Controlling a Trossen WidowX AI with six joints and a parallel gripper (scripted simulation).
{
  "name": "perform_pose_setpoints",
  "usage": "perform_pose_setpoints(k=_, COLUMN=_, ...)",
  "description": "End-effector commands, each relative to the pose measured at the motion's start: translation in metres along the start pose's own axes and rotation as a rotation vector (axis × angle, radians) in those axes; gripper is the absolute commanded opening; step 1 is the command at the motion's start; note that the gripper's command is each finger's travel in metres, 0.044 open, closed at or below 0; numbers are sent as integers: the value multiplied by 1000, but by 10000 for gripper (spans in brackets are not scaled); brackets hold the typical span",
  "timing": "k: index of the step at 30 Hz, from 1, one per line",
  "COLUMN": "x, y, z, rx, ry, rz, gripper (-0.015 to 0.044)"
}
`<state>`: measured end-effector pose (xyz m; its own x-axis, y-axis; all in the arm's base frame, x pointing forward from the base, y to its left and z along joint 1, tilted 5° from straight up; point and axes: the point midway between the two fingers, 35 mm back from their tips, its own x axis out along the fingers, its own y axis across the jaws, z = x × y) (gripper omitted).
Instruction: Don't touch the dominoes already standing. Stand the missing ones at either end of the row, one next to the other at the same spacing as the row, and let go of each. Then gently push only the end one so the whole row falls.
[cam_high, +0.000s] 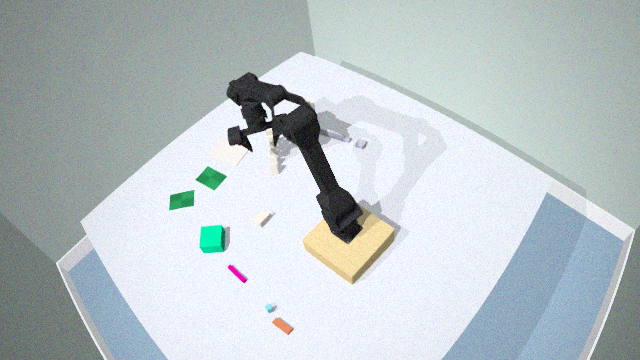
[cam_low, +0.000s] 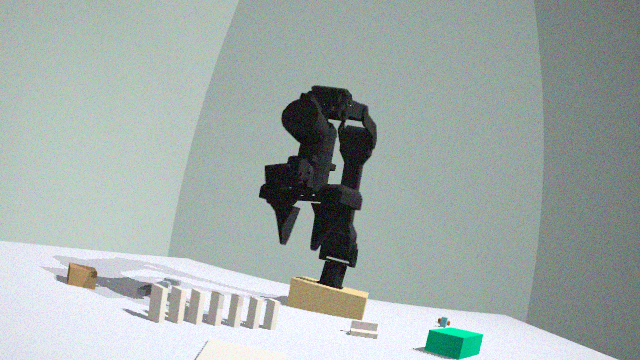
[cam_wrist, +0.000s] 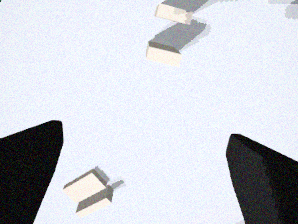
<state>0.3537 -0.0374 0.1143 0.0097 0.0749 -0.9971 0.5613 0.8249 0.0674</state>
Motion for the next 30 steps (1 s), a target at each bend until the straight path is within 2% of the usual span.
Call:
perform_pose_setpoints(k=1, x=18, y=21, z=-36, rx=-211, ry=7, rz=1, gripper=256)
perform_pose_setpoints(k=8, x=61, y=38, z=-112, rx=-649, ry=11, rz=8, gripper=72)
perform_pose_setpoints(k=11, x=66, y=38, z=-120, rx=-691, ry=12, rz=8, gripper=0)
perform_pose_setpoints(k=30, x=66, y=38, z=-120, rx=-691, ry=12, rz=8, gripper=0)
